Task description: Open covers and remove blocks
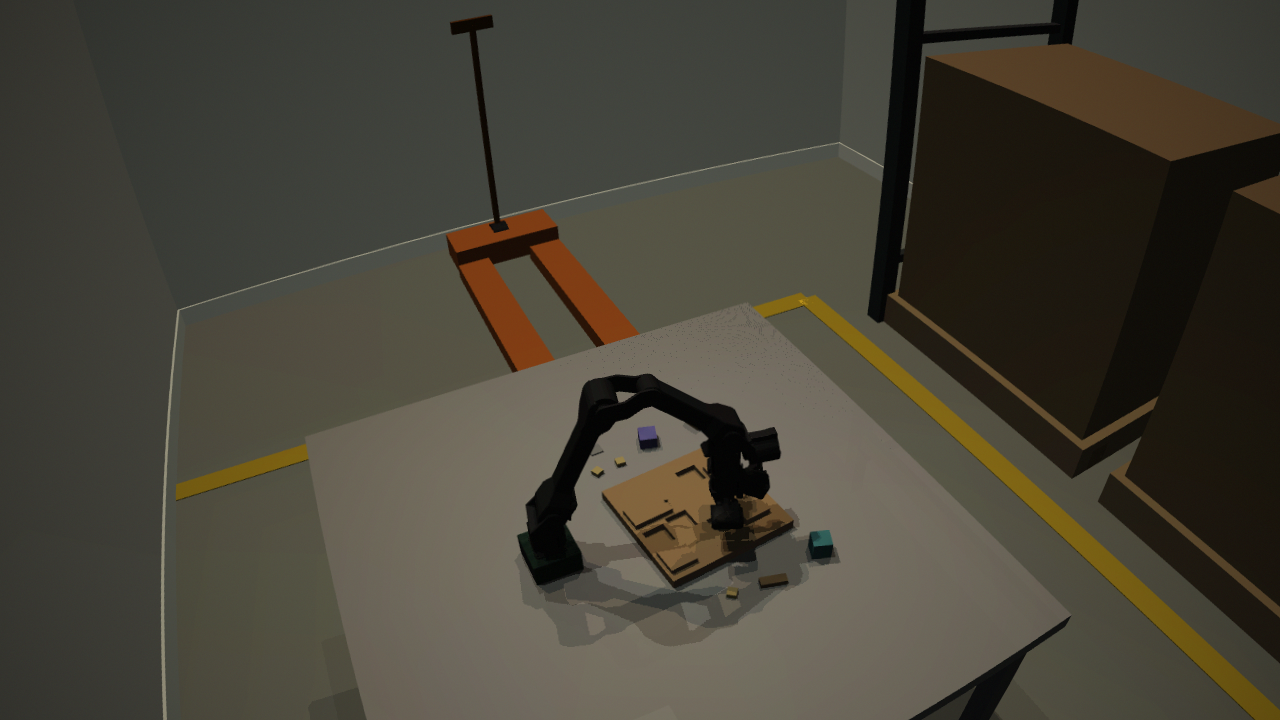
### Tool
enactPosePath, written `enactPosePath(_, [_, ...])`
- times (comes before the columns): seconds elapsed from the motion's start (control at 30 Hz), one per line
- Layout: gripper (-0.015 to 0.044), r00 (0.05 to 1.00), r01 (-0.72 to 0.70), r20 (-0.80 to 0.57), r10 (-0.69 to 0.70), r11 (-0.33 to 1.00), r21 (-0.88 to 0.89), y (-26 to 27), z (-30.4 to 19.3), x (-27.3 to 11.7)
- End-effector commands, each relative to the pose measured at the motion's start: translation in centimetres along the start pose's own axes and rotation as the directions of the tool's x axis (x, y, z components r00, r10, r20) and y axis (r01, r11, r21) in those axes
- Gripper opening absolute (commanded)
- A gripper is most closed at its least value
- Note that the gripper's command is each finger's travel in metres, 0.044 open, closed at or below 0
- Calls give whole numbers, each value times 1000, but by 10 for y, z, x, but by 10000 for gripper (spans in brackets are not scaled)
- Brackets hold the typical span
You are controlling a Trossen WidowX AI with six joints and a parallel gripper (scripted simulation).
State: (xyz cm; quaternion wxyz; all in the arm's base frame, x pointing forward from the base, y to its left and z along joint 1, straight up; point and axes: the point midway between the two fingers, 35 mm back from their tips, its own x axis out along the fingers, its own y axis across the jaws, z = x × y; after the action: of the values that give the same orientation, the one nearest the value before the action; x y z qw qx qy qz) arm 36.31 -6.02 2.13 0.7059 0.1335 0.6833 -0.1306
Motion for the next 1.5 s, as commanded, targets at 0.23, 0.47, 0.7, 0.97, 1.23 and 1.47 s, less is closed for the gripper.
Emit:
enactPosePath(0.23, [144,1000,0,-5,0,1000,-5,0,-2,6])
enactPosePath(0.47, [144,1000,0,-5,0,1000,-5,0,-2,9])
enactPosePath(0.7, [144,1000,0,-5,0,1000,-5,0,-2,16])
enactPosePath(0.97, [124,1000,1,-2,-1,1000,0,0,-1,15])
enactPosePath(1.23, [80,1000,1,-2,-1,1000,0,0,-1,15])
enactPosePath(1.47, [80,1000,0,-3,0,1000,-1,0,-1,11])
